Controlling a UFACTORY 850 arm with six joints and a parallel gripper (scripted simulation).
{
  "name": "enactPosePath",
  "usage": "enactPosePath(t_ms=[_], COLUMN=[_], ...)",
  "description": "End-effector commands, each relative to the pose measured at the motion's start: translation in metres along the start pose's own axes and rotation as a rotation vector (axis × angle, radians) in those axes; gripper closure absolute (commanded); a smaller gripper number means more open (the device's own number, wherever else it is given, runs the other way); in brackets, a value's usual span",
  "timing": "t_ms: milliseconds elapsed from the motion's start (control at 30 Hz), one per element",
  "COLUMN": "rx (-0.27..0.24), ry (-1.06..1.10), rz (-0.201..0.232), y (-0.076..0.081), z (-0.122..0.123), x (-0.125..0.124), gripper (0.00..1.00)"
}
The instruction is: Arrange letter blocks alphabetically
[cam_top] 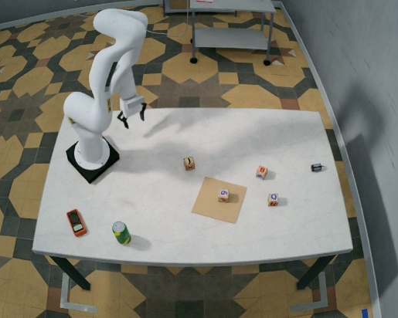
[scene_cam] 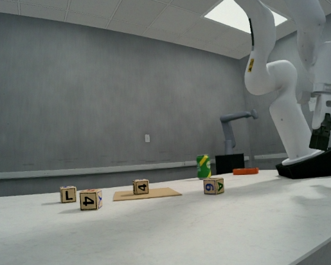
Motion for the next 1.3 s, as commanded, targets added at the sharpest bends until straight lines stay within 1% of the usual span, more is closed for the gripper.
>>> enactPosePath(t_ms=[0, 67, 100, 200, 233, 333, 367, 433, 467, 633, 667, 700, 733, 833, 867, 933, 967, 1033, 1067, 1200, 1267], rx=[-0.08, -0.08, -0.12, -0.12, -0.156, -0.156, -0.188, -0.188, -0.216, -0.216, -0.238, -0.238, -0.256, -0.256, -0.268, -0.268, -0.276, -0.276, -0.281, -0.281, -0.284], ry=[-0.023, -0.023, -0.041, -0.041, -0.061, -0.061, -0.08, -0.08, -0.099, -0.099, -0.119, -0.119, -0.137, -0.137, -0.154, -0.154, -0.17, -0.17, -0.184, -0.184, -0.206], rz=[0.038, 0.038, 0.041, 0.041, 0.038, 0.038, 0.031, 0.031, 0.02, 0.02, 0.006, 0.006, -0.009, -0.009, -0.024, -0.024, -0.04, -0.04, -0.054, -0.054, -0.078], y=[-0.001, -0.001, -0.003, -0.003, -0.005, -0.005, -0.007, -0.007, -0.009, -0.009, -0.012, -0.012, -0.014, -0.014, -0.017, -0.017, -0.019, -0.019, -0.021, -0.021, -0.024], z=[-0.031, -0.031, -0.051, -0.051, -0.072, -0.072, -0.094, -0.094, -0.116, -0.116, -0.139, -0.139, -0.16, -0.16, -0.181, -0.181, -0.2, -0.2, -0.217, -0.217, -0.244], x=[-0.017, -0.017, -0.024, -0.024, -0.03, -0.03, -0.034, -0.034, -0.036, -0.036, -0.037, -0.037, -0.037, -0.037, -0.035, -0.035, -0.032, -0.032, -0.029, -0.029, -0.021], gripper=[0.0, 0.0, 0.0, 0.0, 0.0, 0.0, 0.0, 0.0, 0.0, 0.0, 0.0, 0.0, 0.0, 0.0, 0.0, 0.0, 0.0, 0.0, 0.0, 0.0, 0.0])
Point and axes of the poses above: the point where the finger pads meet when closed, its own y axis back along the fingers, its own x axis across the jaws, z = x × y, the point moved 8 cm from there along y, back along the fingers, and after that the axes turned 14 degrees about y, right-handed, at the moved point
